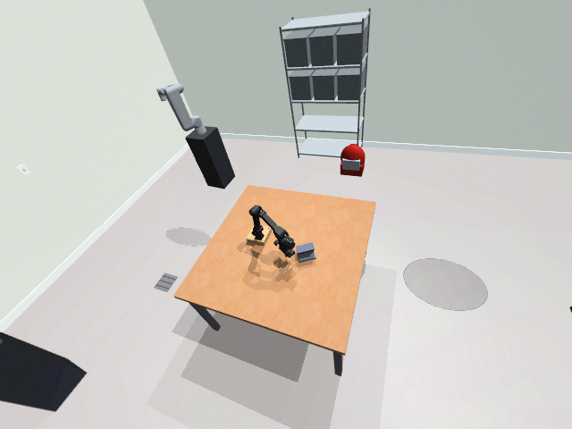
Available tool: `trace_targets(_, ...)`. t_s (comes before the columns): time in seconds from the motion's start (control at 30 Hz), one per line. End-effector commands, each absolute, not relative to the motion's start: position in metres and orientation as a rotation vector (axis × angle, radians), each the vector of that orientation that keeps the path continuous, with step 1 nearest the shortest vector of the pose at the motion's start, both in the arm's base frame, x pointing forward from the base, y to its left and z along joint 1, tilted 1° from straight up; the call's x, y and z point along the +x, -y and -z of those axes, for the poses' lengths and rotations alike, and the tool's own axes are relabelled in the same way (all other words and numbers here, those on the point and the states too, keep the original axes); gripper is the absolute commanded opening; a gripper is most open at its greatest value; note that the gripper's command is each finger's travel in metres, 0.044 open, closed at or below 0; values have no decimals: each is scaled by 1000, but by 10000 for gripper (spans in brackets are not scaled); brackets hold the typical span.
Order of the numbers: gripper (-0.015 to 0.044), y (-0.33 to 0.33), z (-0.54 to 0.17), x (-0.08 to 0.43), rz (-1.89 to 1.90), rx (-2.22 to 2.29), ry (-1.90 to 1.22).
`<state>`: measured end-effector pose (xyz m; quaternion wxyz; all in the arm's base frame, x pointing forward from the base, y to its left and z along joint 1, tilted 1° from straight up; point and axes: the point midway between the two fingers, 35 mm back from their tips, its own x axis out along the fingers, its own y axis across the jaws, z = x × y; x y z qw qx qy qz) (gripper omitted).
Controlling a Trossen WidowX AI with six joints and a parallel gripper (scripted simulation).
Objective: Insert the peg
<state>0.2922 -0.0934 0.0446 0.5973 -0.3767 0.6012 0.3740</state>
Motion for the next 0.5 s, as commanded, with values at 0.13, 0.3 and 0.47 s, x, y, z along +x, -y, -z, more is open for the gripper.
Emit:
trace_targets(0.13,0,94,-81,295,-857,-884,-1388)
trace_targets(0.3,0,93,-101,294,-858,-885,-1389)
trace_targets(0.47,0,92,-107,294,-859,-888,-1391)
